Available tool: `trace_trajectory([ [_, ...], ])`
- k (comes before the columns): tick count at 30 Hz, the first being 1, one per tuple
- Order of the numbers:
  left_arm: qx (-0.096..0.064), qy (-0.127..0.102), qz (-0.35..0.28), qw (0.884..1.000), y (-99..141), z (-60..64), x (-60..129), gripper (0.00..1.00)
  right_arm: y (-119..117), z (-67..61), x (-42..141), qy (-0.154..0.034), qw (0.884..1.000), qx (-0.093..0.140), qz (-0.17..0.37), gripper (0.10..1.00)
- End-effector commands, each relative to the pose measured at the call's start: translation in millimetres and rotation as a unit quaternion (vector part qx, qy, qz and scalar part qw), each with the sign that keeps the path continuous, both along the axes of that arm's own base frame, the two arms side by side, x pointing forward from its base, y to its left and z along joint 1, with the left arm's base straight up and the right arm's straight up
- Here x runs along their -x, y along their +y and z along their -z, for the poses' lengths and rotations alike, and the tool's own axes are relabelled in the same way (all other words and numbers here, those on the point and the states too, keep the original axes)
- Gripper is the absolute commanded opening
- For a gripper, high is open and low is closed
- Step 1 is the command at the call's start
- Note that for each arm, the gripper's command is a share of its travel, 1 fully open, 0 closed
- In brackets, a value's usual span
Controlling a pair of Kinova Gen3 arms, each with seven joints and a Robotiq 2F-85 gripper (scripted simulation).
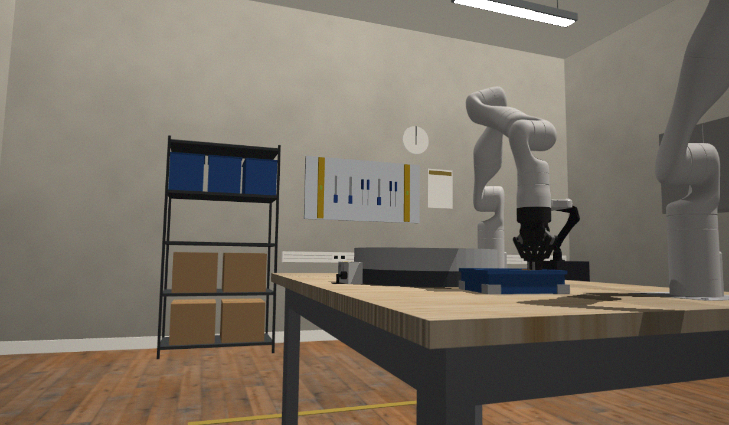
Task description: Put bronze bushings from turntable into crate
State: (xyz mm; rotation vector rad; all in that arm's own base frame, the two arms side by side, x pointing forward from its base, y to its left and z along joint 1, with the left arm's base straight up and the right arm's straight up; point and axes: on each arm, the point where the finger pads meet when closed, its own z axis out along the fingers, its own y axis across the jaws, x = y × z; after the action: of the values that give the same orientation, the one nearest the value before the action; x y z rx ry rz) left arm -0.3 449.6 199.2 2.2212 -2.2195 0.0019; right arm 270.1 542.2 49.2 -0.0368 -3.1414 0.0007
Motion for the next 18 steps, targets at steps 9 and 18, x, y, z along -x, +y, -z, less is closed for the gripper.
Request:
trace_trajectory([
  [9,-0.001,0.000,0.000,1.000,0.4,-0.8,0.1,1.000,0.7,-1.0,-0.3,-0.001,1.000,-0.001,0.000,0.099],
  [18,-0.001,0.000,0.000,1.000,0.4,-0.8,0.1,1.000,0.7,1.0,-0.3,-0.001,1.000,-0.001,0.000,0.099],
])
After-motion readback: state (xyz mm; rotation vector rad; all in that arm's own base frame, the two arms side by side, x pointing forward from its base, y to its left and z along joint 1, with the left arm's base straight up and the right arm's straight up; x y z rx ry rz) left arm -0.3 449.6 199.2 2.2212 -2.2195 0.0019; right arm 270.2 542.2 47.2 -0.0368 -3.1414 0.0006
